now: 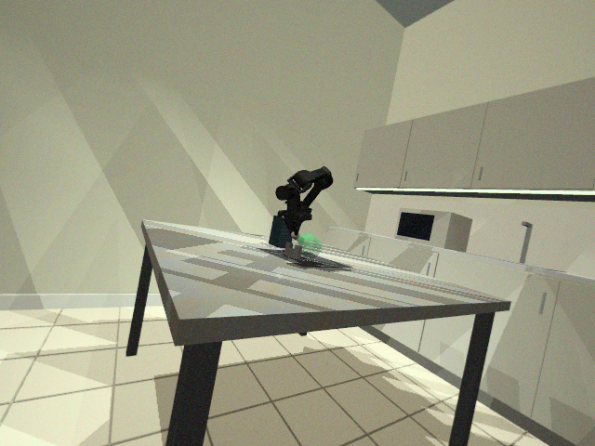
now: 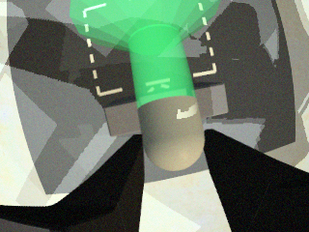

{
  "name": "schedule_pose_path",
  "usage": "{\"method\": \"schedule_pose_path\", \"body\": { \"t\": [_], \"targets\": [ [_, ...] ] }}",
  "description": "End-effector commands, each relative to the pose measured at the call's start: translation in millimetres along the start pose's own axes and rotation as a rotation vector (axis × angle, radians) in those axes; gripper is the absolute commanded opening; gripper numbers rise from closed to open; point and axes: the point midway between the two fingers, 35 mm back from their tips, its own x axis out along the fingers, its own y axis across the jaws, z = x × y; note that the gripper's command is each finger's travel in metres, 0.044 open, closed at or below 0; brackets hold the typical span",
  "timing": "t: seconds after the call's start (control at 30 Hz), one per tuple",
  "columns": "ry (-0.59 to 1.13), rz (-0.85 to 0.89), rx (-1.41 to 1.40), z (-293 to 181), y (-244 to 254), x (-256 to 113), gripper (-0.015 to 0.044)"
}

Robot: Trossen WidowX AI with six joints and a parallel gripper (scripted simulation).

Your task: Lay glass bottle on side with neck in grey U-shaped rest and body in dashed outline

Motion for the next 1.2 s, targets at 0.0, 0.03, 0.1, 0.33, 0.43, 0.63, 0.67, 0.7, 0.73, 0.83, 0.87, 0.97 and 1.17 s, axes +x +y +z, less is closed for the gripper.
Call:
{"method": "schedule_pose_path", "body": {
  "t": [0.0, 0.03, 0.1, 0.33, 0.43, 0.63, 0.67, 0.7, 0.73, 0.83, 0.87, 0.97, 1.17],
  "targets": [
    [0.001, -0.002, -0.001, -3.3, -3.5, 3.6, 0.0122],
    [0.001, -0.002, -0.001, -3.8, -3.6, 4.0, 0.0122],
    [0.000, -0.001, -0.001, -4.8, -3.7, 4.7, 0.0122],
    [-0.001, 0.002, 0.000, -8.4, -4.2, 7.6, 0.0122],
    [-0.001, 0.003, 0.000, -9.9, -4.4, 8.8, 0.0122],
    [-0.002, 0.005, 0.001, -12.9, -4.8, 11.3, 0.0122],
    [-0.002, 0.005, 0.001, -13.4, -4.9, 11.8, 0.0122],
    [-0.003, 0.005, 0.001, -13.8, -4.9, 12.2, 0.0122],
    [-0.003, 0.006, 0.001, -14.3, -5.0, 12.6, 0.0122],
    [-0.003, 0.007, 0.001, -15.8, -5.2, 14.0, 0.0122],
    [-0.003, 0.007, 0.001, -16.2, -5.3, 14.4, 0.0122],
    [-0.004, 0.008, 0.001, -17.7, -5.4, 15.8, 0.0122],
    [-0.004, 0.010, 0.001, -20.4, -5.8, 18.5, 0.0122]
  ]
}}
